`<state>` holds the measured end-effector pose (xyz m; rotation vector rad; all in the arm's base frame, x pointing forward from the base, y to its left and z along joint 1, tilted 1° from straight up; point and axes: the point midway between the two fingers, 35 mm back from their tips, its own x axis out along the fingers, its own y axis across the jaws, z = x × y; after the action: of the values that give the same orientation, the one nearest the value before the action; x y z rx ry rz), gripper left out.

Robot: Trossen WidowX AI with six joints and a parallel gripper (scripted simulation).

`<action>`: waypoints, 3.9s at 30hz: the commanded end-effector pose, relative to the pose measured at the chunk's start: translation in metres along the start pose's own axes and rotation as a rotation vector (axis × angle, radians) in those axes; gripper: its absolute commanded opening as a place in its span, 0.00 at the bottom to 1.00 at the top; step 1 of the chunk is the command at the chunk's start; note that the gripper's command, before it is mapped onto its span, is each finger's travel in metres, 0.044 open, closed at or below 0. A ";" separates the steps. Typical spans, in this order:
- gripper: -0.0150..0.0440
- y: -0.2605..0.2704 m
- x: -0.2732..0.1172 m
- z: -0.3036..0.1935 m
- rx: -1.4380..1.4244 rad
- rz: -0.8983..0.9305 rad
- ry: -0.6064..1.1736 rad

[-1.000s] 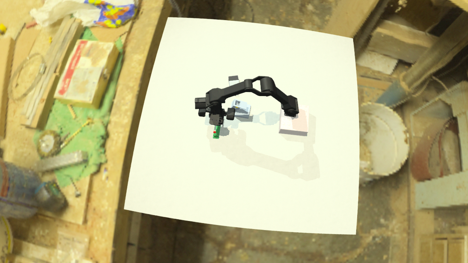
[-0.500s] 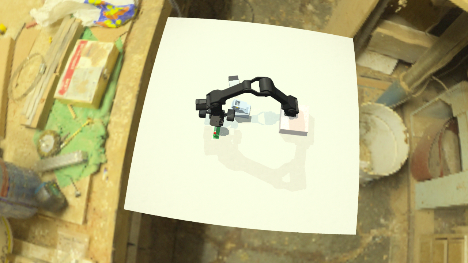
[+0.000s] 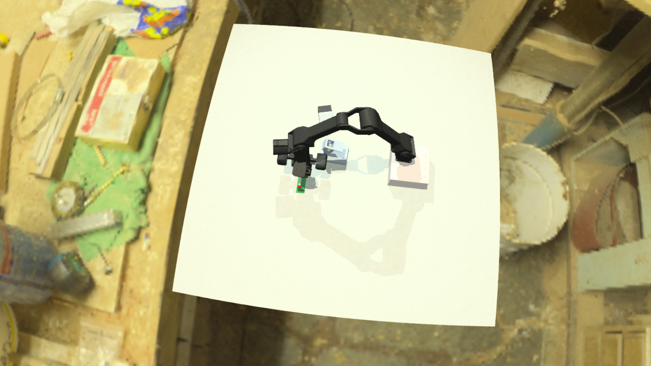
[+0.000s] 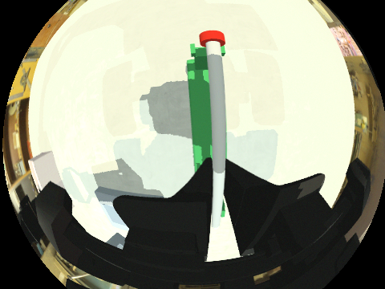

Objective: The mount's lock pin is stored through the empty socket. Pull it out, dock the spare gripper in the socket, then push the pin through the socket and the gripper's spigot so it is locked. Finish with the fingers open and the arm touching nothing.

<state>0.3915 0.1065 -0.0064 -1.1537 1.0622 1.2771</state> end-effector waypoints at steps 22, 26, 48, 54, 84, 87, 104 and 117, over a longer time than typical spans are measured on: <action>0.25 0.000 0.004 0.000 -0.001 -0.006 -0.001; 0.25 0.000 0.004 0.000 -0.001 -0.006 -0.001; 1.00 0.003 -0.022 0.002 0.000 0.005 0.001; 1.00 0.005 -0.036 0.004 0.001 0.009 0.001; 1.00 0.009 -0.098 0.011 0.004 0.029 0.005; 1.00 0.009 -0.119 0.014 0.003 0.029 0.005; 1.00 0.012 -0.134 -0.103 1.286 0.170 -0.017; 1.00 0.039 -0.136 -0.192 2.318 0.350 0.018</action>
<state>0.3727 -0.0471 0.1067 0.2437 1.6720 0.1941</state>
